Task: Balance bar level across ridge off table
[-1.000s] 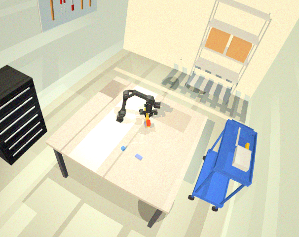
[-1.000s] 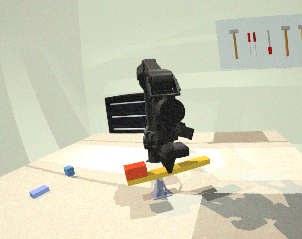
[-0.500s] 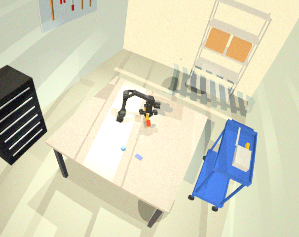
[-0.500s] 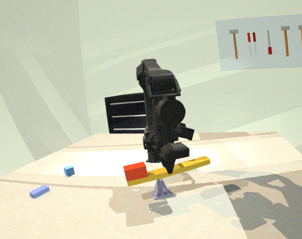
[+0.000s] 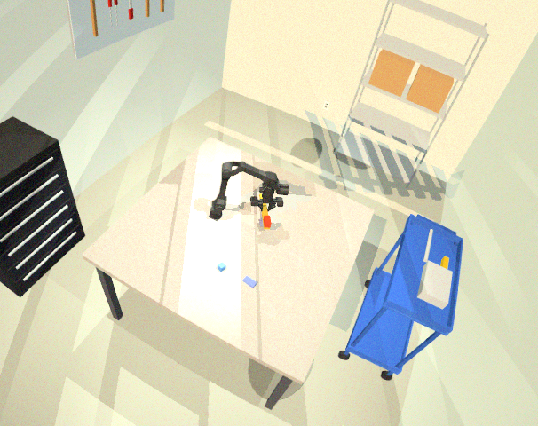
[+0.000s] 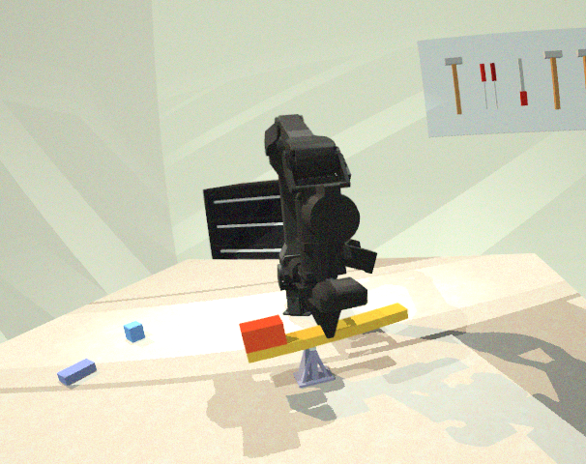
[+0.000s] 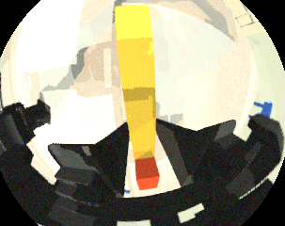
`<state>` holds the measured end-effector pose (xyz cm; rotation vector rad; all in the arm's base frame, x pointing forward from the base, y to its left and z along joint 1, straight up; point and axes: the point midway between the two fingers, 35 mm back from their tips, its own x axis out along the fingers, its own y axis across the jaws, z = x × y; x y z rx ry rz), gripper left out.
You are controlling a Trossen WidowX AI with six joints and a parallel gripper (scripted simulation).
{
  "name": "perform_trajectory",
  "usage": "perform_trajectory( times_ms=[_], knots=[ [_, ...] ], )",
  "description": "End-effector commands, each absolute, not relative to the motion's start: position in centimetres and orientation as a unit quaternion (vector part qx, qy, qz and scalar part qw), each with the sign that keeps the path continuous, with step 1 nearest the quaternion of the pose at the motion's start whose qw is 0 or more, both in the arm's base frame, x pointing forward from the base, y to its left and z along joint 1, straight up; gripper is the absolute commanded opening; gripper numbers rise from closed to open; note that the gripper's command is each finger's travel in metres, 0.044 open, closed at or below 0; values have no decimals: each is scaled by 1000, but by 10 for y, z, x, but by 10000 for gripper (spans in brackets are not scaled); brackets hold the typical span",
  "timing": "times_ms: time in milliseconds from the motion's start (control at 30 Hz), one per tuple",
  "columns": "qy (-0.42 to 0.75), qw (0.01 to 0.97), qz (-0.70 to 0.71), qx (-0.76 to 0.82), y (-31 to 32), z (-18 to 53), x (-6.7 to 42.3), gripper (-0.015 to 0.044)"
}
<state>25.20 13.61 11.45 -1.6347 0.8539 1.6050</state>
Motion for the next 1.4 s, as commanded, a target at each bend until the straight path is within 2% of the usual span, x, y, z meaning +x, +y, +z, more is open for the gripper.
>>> perform_trajectory(
  times_ms=[0, 1367],
  knots=[
    [329, 342, 618, -627, 137, 113, 252, 0],
    [329, 342, 618, -627, 137, 110, 252, 0]
  ],
)
